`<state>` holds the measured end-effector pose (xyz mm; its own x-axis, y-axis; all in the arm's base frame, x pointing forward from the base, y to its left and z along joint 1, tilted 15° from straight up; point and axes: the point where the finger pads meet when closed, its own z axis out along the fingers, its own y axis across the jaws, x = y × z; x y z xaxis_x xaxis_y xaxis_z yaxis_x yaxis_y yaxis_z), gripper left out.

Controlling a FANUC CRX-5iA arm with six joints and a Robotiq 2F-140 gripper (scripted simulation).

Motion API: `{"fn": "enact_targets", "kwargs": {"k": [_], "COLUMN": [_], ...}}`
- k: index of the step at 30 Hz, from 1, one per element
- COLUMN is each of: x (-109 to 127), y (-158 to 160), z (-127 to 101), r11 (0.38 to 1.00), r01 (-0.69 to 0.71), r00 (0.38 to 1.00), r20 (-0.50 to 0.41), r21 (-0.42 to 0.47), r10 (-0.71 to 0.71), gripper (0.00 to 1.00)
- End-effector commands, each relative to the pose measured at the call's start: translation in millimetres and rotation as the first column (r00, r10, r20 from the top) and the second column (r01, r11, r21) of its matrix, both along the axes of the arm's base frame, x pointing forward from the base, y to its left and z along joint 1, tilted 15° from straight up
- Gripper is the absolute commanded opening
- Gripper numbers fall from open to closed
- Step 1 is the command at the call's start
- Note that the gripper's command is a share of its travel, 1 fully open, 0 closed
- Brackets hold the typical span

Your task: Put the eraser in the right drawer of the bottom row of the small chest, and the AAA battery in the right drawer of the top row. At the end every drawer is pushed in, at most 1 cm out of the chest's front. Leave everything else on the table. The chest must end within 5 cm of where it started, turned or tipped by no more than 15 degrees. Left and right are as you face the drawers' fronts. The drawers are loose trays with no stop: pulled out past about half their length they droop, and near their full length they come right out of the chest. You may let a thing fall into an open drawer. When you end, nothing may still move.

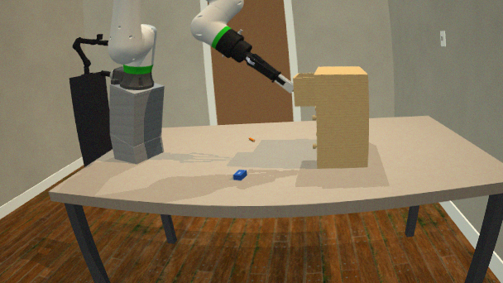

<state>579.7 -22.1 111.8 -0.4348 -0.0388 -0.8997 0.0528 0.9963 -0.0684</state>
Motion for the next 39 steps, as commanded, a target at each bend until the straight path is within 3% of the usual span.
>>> {"fn": "enact_targets", "kwargs": {"k": [1, 16, 27, 39], "x": [-0.3, -0.4, -0.4, -6.8], "y": [0.1, 0.1, 0.1, 0.3], "z": [0.1, 0.1, 0.1, -1.6], "r11": [1.0, 1.0, 1.0, 1.0], "r01": [0.0, 0.0, 0.0, 0.0], "r00": [1.0, 1.0, 1.0, 1.0], "r20": [0.0, 0.0, 0.0, 0.0], "r21": [0.0, 0.0, 0.0, 0.0], "r10": [0.0, 0.0, 0.0, 0.0], "gripper": [0.08, 0.08, 0.2, 0.2]}}
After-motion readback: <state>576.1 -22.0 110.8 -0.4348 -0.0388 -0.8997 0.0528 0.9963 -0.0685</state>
